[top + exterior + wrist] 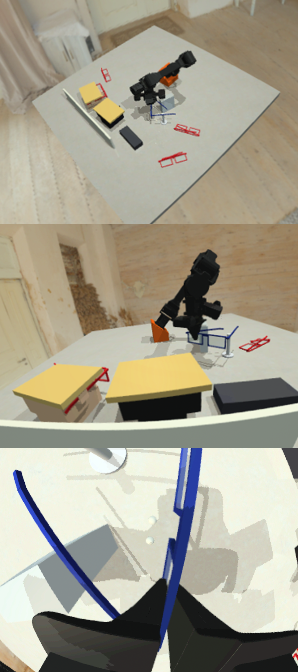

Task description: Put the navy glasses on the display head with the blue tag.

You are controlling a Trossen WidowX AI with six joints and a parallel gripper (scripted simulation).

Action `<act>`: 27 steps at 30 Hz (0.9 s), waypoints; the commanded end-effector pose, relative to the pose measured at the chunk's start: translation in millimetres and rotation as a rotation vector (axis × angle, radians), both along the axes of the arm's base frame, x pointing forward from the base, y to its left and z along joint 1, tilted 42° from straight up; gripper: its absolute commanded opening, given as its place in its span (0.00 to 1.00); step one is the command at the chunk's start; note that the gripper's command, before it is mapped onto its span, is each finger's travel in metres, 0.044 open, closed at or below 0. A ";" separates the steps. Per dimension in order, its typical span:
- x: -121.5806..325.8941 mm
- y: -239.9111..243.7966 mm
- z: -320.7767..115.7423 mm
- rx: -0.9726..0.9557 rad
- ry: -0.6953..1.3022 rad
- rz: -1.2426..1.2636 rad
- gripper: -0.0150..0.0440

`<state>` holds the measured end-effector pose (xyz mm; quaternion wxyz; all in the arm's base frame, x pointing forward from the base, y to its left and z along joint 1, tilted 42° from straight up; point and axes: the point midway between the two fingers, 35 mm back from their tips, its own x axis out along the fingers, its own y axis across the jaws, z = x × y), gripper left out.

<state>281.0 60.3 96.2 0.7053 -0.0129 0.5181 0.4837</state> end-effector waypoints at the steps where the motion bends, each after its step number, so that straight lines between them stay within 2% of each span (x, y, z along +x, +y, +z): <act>1: 3.9 -13.5 16.0 -0.007 -0.013 0.000 0.25; 12: 4.0 -26.8 35.3 -0.007 -0.012 0.000 0.25; 27: 31.8 25.1 82.5 -0.002 -0.015 0.001 0.25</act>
